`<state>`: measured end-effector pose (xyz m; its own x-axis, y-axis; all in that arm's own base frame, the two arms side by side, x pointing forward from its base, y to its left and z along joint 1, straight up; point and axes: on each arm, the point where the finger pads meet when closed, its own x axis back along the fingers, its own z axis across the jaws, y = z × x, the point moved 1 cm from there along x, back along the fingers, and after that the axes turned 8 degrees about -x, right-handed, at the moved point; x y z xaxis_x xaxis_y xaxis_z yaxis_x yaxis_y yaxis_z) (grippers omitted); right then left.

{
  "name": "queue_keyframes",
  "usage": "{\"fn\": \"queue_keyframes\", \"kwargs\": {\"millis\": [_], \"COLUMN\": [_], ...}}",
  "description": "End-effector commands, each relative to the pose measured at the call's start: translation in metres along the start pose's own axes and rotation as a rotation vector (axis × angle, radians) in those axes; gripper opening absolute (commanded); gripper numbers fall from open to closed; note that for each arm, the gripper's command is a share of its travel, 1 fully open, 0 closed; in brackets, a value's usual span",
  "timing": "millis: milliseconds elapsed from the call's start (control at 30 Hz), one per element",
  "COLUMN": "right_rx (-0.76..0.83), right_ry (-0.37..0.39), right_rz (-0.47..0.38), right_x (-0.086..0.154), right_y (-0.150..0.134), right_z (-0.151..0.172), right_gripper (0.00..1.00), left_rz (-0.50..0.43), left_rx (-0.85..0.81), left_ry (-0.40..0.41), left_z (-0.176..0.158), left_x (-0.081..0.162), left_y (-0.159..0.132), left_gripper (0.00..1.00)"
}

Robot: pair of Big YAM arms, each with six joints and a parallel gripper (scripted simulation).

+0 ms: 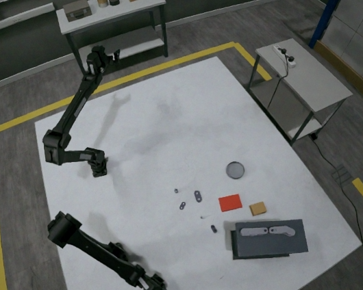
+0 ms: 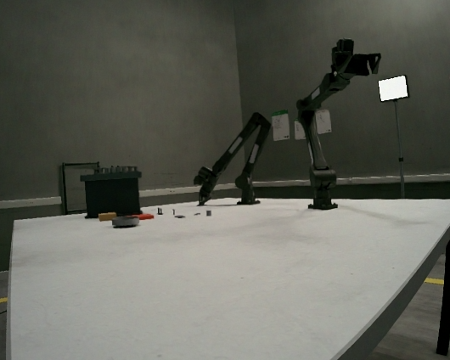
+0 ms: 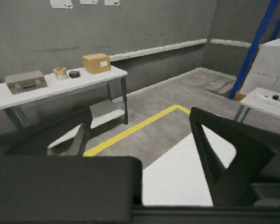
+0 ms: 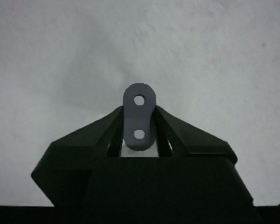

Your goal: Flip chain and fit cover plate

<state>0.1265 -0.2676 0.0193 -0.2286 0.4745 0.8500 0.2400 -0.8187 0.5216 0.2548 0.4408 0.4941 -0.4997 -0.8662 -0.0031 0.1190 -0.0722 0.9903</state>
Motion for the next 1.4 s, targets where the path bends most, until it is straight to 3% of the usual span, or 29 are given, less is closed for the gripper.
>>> {"fn": "queue_keyframes", "kwargs": {"millis": [0,500,567,1367], "right_rx": [-0.010,-0.010,-0.010,-0.010], "right_ry": [-0.006,-0.006,-0.004,-0.004], "right_rz": [-0.033,-0.033,-0.043,-0.049], "right_x": [0.000,0.000,0.008,0.028], "right_y": [0.017,0.017,0.028,0.040], "right_z": [-0.002,-0.002,-0.001,0.001], "right_gripper": [0.21,0.21,0.21,0.21], "left_rz": [-0.072,-0.072,-0.072,-0.072], "left_rx": [0.002,0.002,0.002,0.002], "left_ry": [0.002,0.002,0.002,0.002], "left_z": [0.001,0.001,0.001,0.001], "left_x": [-0.001,-0.001,-0.001,-0.001], "left_y": [0.041,0.041,0.041,0.041], "left_gripper": [1.00,1.00,1.00,1.00]}}
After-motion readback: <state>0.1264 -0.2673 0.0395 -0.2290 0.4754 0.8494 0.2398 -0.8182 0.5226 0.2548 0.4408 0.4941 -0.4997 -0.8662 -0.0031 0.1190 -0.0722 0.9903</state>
